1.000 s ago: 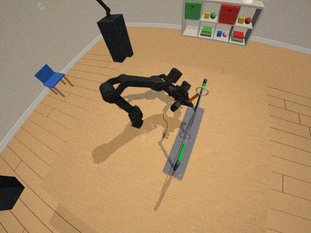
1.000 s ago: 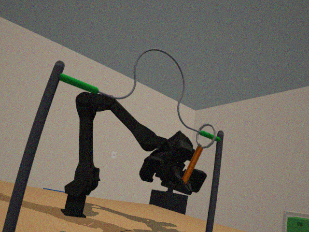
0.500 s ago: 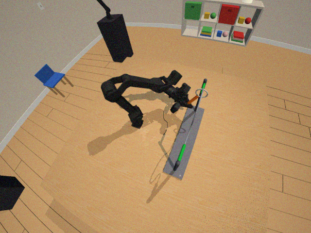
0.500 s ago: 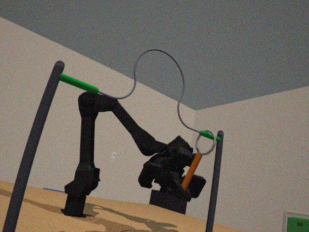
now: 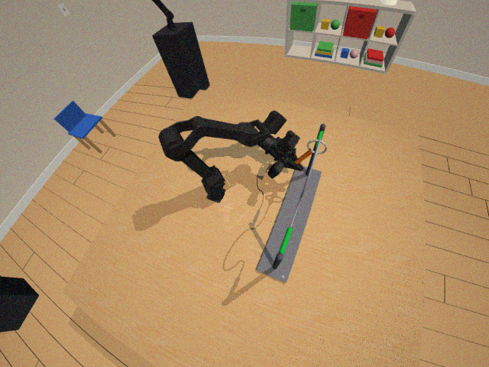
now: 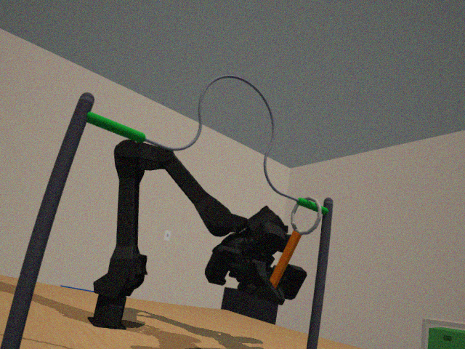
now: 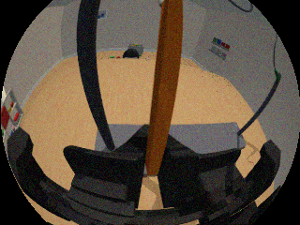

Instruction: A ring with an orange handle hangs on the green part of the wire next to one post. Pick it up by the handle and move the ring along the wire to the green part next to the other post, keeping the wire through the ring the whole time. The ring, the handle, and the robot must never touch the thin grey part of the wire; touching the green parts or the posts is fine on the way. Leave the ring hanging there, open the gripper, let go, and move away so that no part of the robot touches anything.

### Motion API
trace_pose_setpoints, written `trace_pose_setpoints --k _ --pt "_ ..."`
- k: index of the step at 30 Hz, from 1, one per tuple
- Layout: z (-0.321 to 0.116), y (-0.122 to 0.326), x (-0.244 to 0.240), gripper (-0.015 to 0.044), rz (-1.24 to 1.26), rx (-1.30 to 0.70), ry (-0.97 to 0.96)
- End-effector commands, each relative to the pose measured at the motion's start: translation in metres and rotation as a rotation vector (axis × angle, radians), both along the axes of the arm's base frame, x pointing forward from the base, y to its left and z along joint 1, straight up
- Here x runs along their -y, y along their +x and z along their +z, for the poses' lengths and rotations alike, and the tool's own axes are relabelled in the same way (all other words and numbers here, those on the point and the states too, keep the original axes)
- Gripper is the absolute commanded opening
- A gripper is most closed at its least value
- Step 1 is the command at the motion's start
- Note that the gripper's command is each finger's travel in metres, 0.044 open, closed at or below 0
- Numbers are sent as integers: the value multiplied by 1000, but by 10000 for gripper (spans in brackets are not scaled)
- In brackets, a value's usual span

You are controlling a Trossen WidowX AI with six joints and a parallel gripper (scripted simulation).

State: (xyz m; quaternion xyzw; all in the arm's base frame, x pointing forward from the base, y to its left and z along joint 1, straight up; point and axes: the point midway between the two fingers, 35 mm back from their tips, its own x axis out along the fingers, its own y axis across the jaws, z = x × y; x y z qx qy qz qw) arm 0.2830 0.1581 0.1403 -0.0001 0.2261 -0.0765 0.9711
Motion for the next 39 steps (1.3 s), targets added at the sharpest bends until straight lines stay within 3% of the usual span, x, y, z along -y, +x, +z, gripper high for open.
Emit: trace_pose_setpoints --k 1,9,23,39 --pt "0 0 0 -45 0 0 0" --pt "1 -2 -1 160 0 -1 0" --pt "21 -44 -7 160 -3 -3 3" --pt "21 -44 -7 160 -3 -3 2"
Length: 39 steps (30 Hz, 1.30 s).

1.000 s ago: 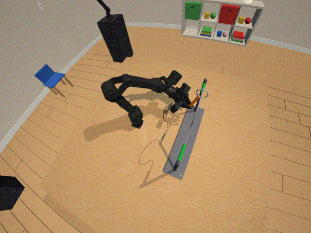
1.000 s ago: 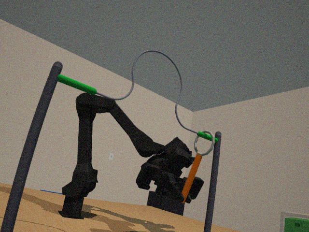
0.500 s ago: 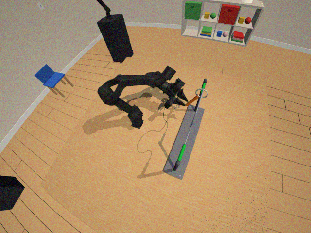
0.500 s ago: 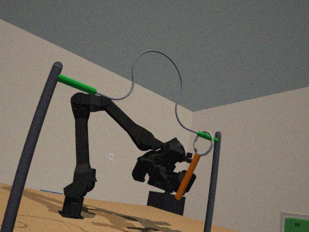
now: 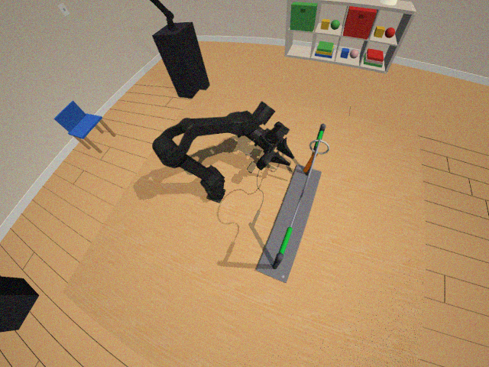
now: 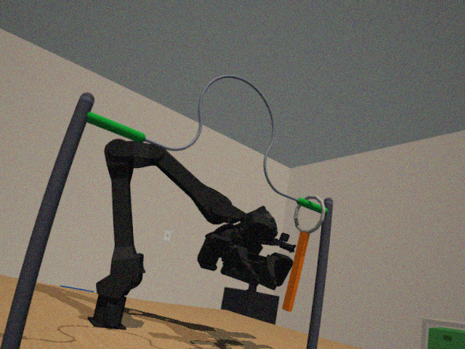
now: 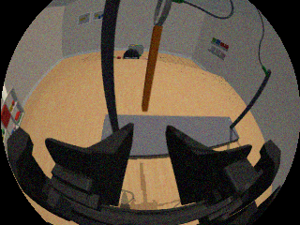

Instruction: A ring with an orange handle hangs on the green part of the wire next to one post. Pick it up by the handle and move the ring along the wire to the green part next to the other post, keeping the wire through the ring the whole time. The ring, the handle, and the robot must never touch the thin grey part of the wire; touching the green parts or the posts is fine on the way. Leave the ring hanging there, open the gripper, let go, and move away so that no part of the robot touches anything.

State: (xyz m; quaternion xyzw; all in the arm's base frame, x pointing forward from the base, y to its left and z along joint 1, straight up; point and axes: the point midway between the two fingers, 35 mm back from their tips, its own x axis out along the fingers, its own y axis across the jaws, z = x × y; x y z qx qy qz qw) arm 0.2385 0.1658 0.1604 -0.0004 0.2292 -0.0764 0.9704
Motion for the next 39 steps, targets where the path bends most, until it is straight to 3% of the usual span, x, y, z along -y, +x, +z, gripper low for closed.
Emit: trace_pose_setpoints --k 1,6,12,17,39 --pt "1 0 0 160 -3 3 3" --pt "1 0 0 160 -3 3 3" --pt "21 -38 -5 317 2 4 -1" --pt "22 -40 -5 440 3 5 -1" --pt "22 -40 -5 440 3 5 -1"
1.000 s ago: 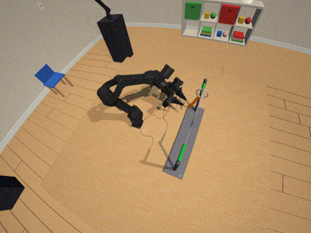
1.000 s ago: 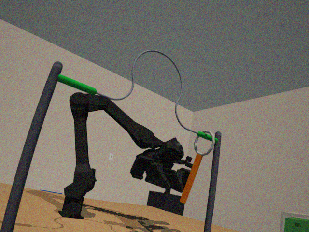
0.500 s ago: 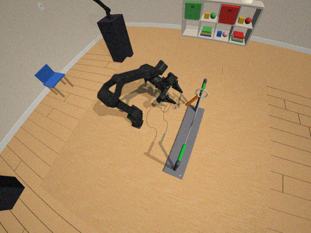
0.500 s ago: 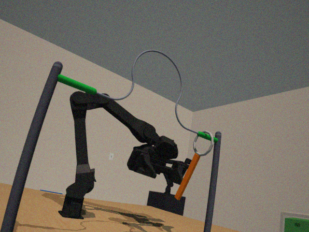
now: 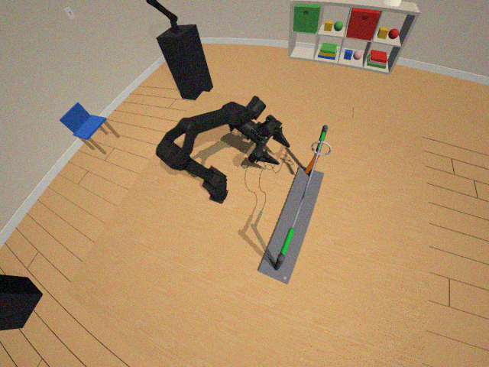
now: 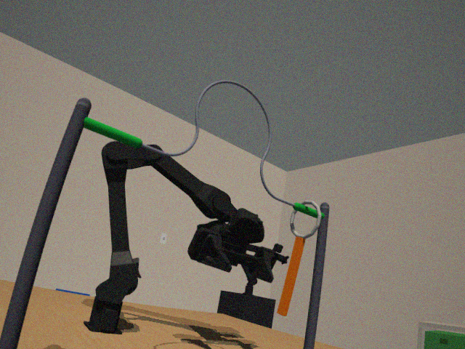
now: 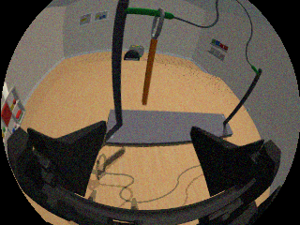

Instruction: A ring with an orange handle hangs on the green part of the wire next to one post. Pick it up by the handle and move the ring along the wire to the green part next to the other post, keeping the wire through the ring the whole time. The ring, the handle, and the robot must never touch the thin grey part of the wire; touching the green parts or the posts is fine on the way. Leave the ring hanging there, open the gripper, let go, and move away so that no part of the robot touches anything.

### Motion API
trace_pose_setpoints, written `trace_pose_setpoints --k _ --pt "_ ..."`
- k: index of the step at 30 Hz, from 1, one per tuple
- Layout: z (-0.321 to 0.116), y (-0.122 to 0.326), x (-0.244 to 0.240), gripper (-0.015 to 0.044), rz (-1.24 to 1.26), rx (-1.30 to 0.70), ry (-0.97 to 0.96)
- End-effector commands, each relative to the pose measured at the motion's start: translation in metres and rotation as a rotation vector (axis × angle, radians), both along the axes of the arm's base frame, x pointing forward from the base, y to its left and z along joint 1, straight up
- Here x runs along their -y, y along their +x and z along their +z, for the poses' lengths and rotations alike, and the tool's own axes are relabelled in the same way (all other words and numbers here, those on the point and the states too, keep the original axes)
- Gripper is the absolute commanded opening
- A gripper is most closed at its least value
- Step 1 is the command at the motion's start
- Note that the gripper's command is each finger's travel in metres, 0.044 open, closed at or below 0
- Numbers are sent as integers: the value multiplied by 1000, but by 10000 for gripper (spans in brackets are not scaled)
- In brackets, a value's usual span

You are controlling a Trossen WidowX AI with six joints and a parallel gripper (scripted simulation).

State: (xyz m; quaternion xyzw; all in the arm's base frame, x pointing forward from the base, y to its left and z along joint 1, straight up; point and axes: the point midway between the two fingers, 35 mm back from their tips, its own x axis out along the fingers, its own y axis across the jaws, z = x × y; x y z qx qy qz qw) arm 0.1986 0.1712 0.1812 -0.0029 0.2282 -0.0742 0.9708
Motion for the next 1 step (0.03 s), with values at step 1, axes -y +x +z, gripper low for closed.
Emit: trace_pose_setpoints --k 1 --pt "1 0 0 440 -3 4 3"
